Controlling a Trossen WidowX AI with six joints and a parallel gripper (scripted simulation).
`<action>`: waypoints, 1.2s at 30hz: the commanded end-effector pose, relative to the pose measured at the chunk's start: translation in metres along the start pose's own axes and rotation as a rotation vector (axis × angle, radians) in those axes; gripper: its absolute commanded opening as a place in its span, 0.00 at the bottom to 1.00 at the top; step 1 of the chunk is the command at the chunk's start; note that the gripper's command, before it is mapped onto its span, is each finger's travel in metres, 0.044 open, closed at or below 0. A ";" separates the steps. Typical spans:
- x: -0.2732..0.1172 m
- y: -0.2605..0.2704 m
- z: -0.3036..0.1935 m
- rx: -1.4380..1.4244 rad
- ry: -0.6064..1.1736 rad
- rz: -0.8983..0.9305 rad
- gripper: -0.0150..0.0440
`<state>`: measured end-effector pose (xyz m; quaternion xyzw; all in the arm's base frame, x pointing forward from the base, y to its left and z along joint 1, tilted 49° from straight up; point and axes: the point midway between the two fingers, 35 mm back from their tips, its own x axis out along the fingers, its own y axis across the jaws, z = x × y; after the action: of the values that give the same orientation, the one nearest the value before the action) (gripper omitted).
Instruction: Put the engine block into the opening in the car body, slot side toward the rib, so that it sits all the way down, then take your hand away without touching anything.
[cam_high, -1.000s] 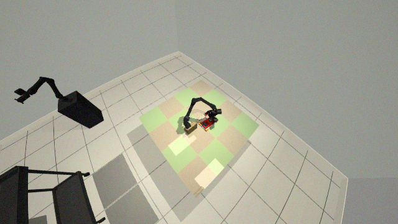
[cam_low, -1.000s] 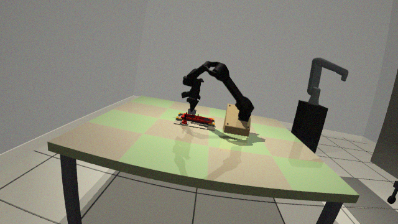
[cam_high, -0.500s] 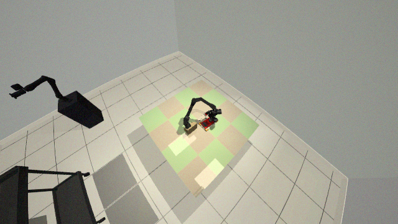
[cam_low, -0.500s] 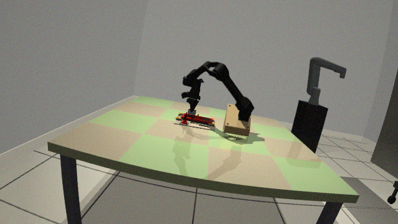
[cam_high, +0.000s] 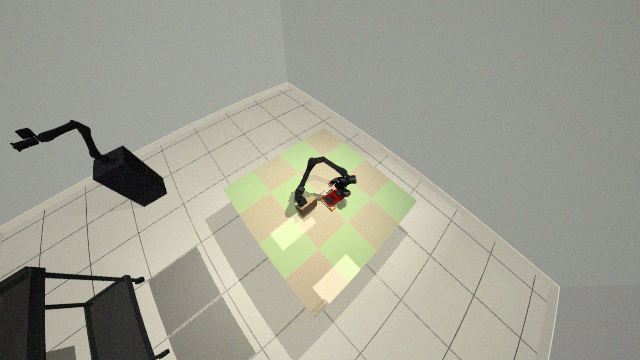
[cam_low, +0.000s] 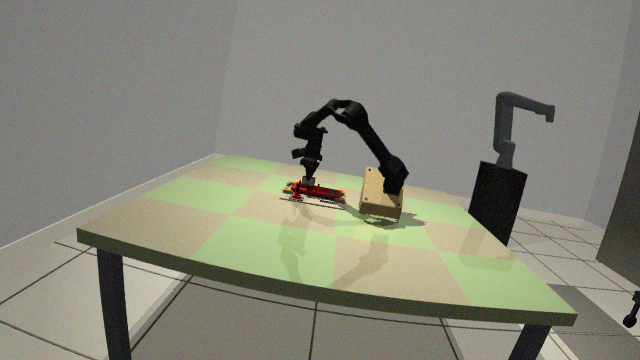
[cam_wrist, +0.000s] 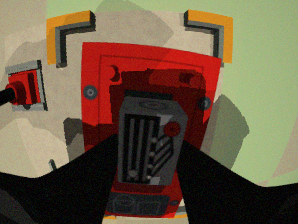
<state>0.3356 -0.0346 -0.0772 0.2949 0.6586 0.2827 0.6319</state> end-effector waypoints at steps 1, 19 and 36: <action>0.001 0.000 0.000 0.004 -0.002 0.002 0.52; 0.003 0.000 0.000 0.004 -0.002 0.002 0.52; 0.006 0.000 0.000 0.004 -0.002 0.003 0.52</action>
<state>0.3354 -0.0307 -0.0806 0.2950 0.6586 0.2828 0.6319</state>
